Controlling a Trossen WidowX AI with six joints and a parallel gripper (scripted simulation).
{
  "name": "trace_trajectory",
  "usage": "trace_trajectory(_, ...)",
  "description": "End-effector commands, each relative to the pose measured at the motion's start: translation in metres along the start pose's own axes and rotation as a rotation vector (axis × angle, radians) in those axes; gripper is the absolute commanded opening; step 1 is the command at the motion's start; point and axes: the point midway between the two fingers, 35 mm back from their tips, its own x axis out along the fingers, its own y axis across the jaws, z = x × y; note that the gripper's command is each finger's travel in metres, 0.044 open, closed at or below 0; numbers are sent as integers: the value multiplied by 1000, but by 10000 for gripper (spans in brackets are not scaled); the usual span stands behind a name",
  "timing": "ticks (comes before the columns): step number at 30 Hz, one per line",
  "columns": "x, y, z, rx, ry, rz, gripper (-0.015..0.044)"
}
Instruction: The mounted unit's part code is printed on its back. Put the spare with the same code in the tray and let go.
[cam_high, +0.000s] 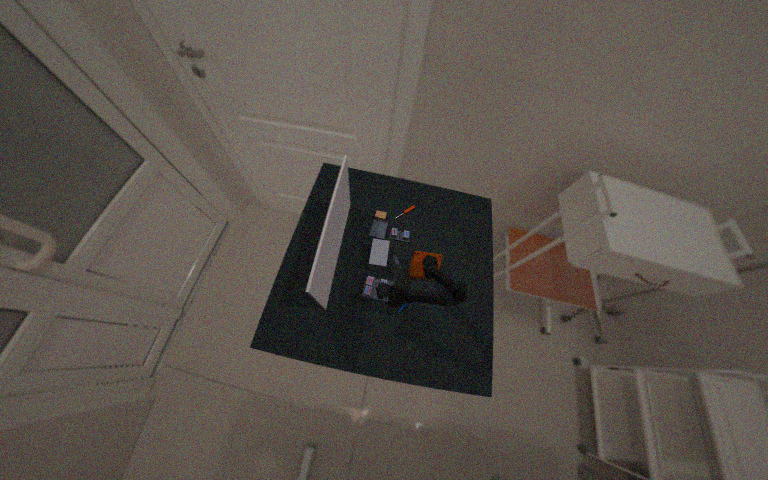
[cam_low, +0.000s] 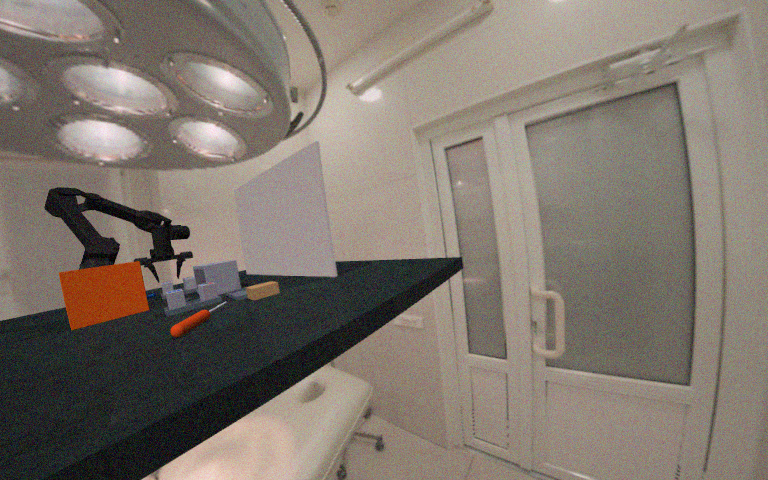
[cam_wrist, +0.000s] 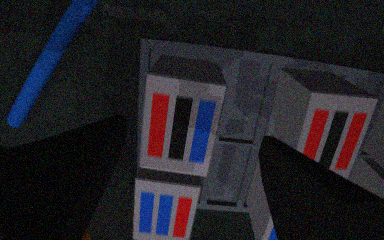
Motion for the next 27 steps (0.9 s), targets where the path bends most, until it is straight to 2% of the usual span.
trace_trajectory(1, 7, 1, -1, 4, 4, 2, 300)
trace_trajectory(27, 39, 6, 0, 6, -8, 2, 300)
